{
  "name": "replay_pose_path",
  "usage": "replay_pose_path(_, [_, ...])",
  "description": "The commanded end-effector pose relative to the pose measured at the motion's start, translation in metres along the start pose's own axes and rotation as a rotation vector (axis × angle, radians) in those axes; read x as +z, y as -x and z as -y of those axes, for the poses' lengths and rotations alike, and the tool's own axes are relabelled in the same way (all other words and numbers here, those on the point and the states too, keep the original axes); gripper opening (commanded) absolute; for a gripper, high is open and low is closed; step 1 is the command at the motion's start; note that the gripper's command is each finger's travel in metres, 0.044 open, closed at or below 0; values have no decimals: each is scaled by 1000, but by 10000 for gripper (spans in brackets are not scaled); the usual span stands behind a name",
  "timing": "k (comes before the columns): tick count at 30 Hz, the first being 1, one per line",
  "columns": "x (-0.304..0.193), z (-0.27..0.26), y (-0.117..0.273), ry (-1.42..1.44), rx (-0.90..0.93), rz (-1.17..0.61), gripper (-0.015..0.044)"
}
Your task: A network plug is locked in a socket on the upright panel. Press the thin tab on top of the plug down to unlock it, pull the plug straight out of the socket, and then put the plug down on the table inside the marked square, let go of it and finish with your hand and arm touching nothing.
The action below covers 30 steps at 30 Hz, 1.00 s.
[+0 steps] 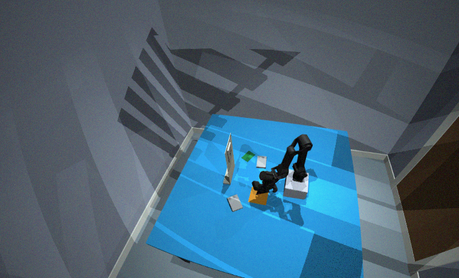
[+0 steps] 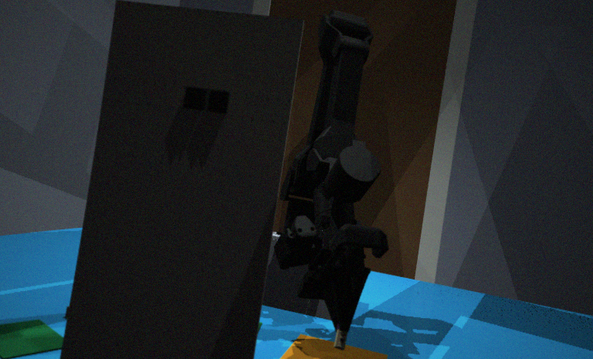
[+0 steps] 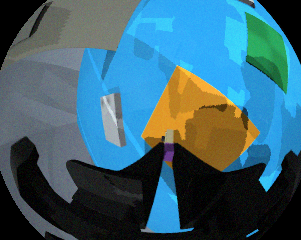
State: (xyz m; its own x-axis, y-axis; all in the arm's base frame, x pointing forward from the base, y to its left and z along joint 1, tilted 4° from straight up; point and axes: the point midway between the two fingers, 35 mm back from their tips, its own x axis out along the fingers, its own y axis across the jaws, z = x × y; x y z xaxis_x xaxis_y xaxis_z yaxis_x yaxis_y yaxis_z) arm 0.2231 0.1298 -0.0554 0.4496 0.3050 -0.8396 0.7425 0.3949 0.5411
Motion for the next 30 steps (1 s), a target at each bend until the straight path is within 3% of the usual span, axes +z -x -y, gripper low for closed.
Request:
replay_pose_path(1, [0,3,-2,-4,-3,3,0])
replay_pose_path(30, [0,14,-13,-5,-3,2,0])
